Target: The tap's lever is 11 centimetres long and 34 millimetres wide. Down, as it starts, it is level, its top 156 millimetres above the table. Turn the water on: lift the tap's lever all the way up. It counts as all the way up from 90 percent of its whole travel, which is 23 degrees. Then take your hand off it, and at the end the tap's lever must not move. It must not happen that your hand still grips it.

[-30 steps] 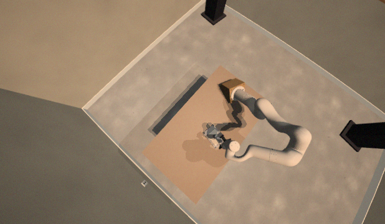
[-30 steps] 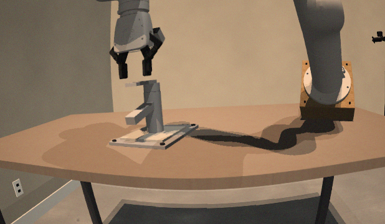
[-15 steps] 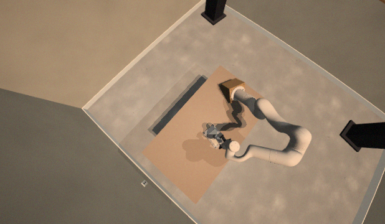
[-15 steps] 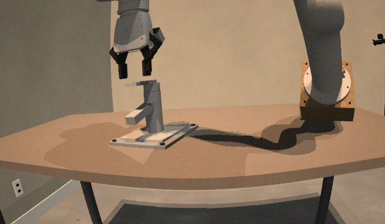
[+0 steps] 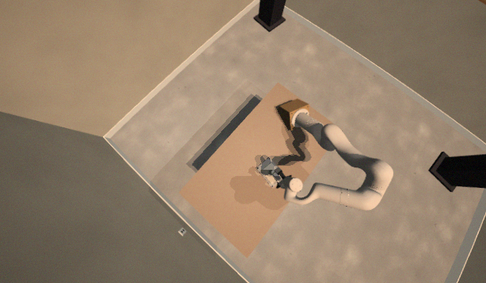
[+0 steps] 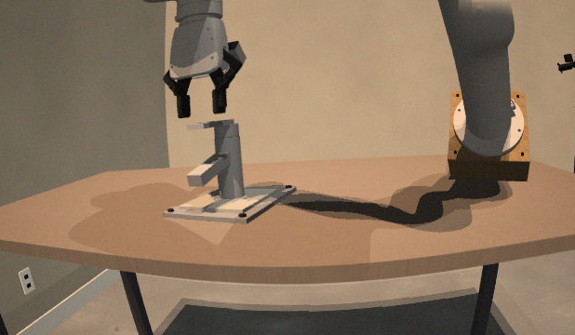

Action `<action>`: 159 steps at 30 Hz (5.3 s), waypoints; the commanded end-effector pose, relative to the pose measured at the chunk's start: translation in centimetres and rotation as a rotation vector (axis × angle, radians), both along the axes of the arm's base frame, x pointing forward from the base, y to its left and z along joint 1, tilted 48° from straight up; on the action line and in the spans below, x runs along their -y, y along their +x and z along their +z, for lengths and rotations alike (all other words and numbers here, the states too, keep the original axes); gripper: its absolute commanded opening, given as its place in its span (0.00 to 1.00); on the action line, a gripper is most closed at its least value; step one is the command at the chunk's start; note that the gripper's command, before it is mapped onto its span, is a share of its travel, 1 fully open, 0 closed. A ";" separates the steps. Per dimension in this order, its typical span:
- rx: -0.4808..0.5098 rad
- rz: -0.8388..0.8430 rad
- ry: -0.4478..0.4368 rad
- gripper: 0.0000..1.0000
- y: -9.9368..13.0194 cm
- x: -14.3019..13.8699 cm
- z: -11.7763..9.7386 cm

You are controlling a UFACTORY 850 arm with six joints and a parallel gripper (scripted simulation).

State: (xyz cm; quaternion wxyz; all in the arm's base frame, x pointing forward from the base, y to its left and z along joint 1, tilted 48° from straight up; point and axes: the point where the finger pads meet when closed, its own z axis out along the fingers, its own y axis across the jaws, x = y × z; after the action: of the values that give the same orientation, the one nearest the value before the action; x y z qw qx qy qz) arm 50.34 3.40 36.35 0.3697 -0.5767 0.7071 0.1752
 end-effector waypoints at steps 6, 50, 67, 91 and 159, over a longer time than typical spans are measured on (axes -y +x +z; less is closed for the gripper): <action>0.001 -0.001 0.000 0.74 0.1 -0.1 -0.1; 0.001 -0.001 0.000 0.74 1.2 -2.4 -2.3; 0.001 -0.001 0.000 0.74 1.2 -2.4 -2.4; 0.001 -0.001 0.000 0.00 1.2 -2.4 -2.4; 0.001 -0.001 0.000 0.00 0.0 0.8 -1.1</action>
State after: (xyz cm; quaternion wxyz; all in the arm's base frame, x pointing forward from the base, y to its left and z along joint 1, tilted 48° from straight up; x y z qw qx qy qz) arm 50.38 2.76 35.16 0.3697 -0.5768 0.7070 0.1753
